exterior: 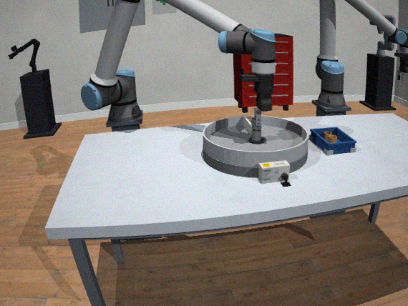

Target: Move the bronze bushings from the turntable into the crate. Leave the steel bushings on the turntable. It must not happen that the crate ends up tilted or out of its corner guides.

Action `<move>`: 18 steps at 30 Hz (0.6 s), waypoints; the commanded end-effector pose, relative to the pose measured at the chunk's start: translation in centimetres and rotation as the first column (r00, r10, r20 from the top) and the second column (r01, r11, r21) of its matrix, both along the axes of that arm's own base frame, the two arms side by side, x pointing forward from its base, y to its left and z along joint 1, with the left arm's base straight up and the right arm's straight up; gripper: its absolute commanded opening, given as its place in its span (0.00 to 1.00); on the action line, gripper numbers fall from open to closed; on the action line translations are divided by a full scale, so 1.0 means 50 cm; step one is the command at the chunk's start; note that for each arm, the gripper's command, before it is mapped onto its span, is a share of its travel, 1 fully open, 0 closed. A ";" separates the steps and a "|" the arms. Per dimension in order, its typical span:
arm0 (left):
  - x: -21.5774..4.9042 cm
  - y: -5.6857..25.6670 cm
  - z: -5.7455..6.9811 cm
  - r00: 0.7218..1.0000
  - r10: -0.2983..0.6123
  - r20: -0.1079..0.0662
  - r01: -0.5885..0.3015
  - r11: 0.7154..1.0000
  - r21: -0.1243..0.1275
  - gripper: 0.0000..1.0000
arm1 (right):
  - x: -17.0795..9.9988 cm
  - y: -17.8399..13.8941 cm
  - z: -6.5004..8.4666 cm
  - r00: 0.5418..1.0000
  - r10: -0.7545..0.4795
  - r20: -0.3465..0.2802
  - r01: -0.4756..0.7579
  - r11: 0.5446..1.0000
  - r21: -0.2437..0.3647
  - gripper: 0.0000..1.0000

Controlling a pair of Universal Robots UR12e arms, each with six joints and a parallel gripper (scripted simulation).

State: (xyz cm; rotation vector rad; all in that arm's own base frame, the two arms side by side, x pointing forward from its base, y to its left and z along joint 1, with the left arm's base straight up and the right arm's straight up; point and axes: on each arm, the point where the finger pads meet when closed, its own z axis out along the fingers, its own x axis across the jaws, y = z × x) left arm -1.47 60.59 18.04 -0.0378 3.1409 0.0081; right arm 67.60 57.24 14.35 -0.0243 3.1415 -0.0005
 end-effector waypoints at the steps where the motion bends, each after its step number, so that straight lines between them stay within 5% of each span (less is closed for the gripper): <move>1: -0.003 -0.004 -0.007 1.000 0.003 0.000 -0.003 1.000 -0.005 1.00 | 0.004 -0.002 0.000 1.000 -0.001 0.001 0.001 1.000 0.002 0.00; 18: -0.003 -0.004 -0.007 1.000 0.003 0.000 -0.003 1.000 -0.005 1.00 | 0.003 -0.002 -0.002 1.000 -0.001 0.001 0.001 1.000 0.001 0.00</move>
